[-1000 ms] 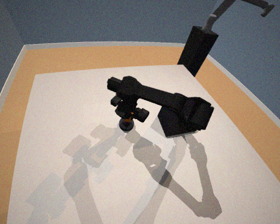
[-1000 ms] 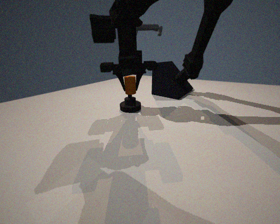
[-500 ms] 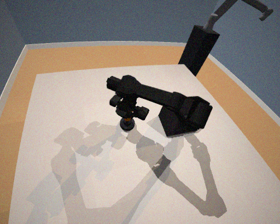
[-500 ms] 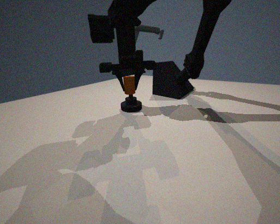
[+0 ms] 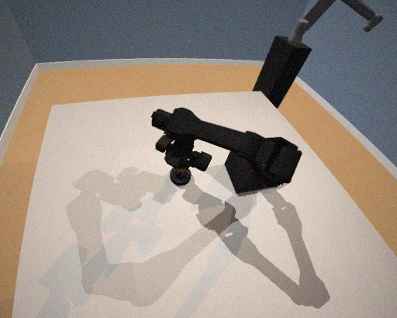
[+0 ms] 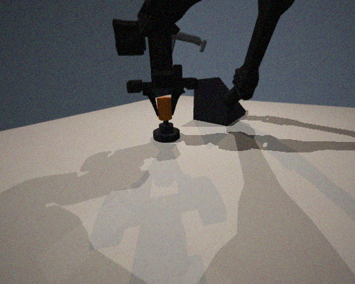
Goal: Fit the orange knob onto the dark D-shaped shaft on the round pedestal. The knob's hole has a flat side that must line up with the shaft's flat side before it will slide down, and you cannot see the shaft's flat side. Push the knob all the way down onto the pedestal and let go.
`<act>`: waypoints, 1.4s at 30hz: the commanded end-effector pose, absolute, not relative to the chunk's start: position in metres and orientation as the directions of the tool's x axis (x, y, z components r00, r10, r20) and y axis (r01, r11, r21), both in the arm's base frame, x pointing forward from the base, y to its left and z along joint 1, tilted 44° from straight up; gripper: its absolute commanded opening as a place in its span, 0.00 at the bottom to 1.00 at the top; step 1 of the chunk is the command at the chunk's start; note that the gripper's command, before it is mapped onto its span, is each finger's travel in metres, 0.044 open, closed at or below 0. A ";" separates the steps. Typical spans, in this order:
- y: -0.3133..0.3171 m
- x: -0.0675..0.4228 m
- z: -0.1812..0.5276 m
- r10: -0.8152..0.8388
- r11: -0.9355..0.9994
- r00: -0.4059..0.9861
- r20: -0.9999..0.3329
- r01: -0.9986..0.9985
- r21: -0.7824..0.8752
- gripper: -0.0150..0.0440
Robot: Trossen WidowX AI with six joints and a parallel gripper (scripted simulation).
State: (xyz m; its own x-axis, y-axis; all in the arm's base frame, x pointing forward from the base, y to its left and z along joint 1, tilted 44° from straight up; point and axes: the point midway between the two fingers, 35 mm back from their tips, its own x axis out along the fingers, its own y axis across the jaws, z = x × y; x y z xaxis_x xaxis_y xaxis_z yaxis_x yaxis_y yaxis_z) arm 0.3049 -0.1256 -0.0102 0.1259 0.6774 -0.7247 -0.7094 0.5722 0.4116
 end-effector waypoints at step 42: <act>-0.125 0.305 -0.011 0.676 0.466 0.132 -0.725 -0.839 0.282 0.25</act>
State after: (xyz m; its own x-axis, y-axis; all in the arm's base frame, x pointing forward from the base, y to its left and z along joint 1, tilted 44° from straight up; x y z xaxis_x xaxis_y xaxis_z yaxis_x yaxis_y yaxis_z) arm 0.3052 -0.1262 -0.0116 0.1303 0.6744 -0.7267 -0.8359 0.4689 0.2853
